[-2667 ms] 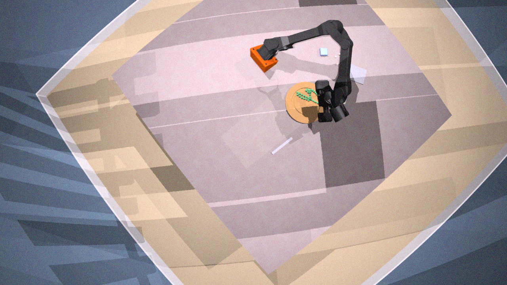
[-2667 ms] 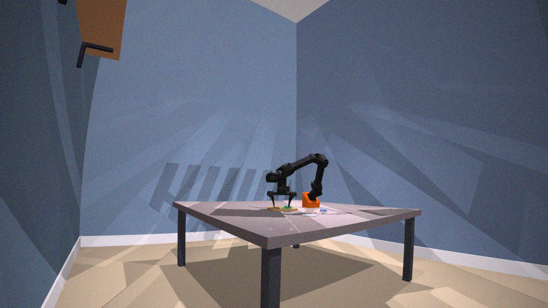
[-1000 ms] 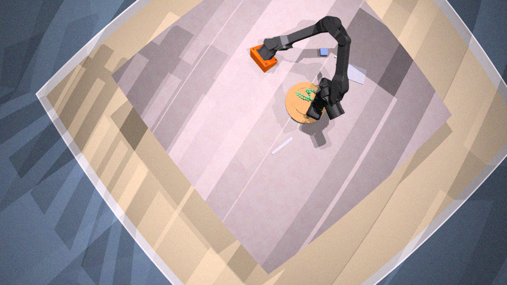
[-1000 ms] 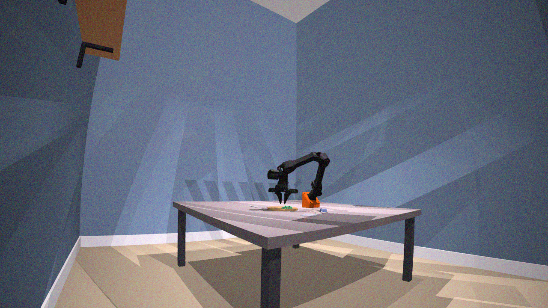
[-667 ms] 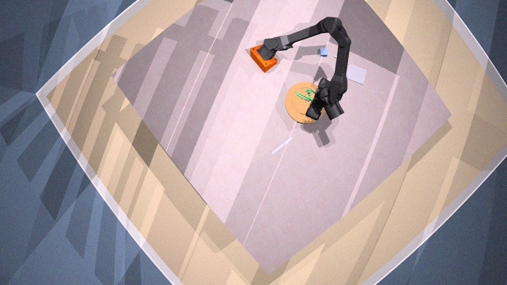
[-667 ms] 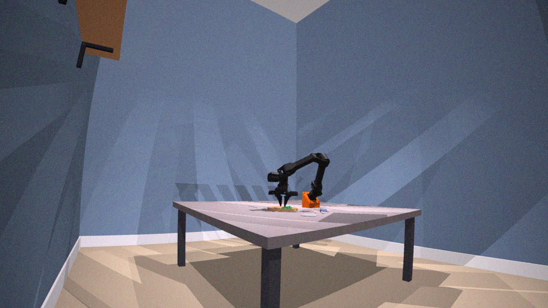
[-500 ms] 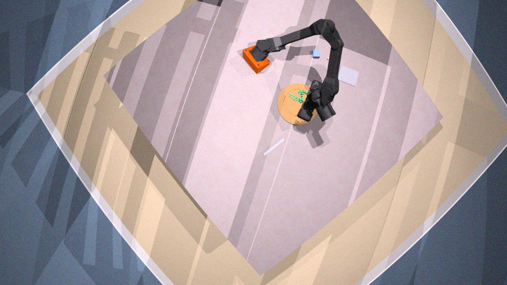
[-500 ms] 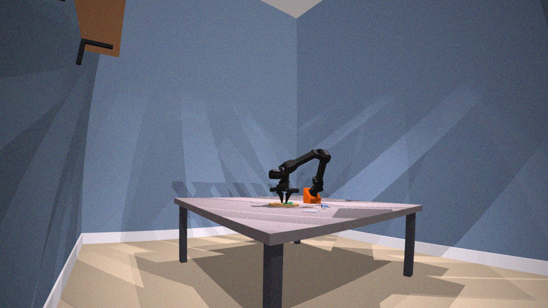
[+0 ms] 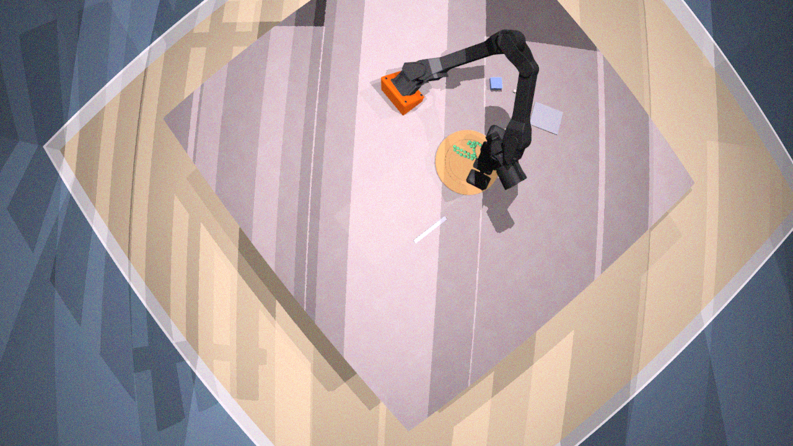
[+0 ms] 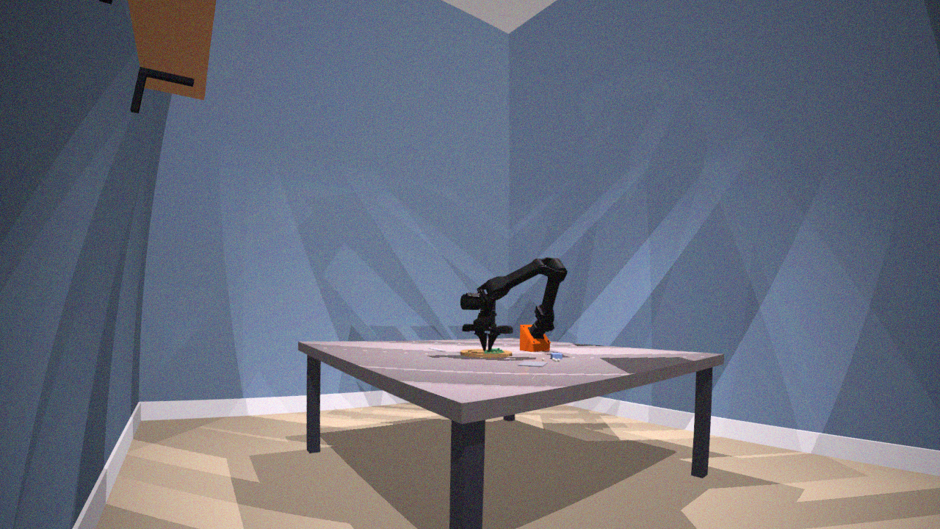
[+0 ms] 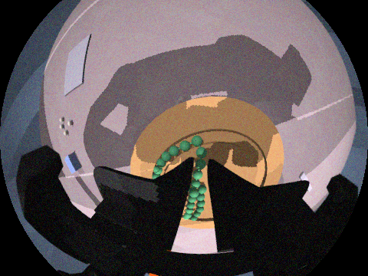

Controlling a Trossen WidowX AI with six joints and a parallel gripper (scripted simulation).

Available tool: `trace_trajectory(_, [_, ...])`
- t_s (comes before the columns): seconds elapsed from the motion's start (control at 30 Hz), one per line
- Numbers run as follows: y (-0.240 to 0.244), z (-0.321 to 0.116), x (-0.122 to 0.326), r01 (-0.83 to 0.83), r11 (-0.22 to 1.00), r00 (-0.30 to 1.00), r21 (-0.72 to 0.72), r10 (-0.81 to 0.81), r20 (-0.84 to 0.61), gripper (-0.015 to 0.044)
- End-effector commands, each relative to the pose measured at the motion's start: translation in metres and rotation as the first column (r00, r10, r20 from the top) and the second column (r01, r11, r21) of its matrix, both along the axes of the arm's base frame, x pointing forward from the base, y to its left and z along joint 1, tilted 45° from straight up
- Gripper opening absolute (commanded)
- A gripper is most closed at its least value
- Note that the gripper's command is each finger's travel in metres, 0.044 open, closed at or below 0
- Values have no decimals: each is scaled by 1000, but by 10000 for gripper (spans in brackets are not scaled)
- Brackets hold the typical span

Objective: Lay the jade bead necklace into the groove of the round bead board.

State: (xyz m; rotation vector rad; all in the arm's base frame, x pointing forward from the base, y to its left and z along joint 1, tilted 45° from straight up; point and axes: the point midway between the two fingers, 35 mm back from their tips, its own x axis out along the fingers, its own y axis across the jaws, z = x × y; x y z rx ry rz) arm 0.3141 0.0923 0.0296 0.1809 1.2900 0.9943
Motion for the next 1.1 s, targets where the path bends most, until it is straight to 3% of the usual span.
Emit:
trace_trajectory(0.0, [0,0,0,0,1000,1000,0,0,1,0])
trace_trajectory(1.07, [-4,4,14,4,1000,1000,3,-4,-7,0])
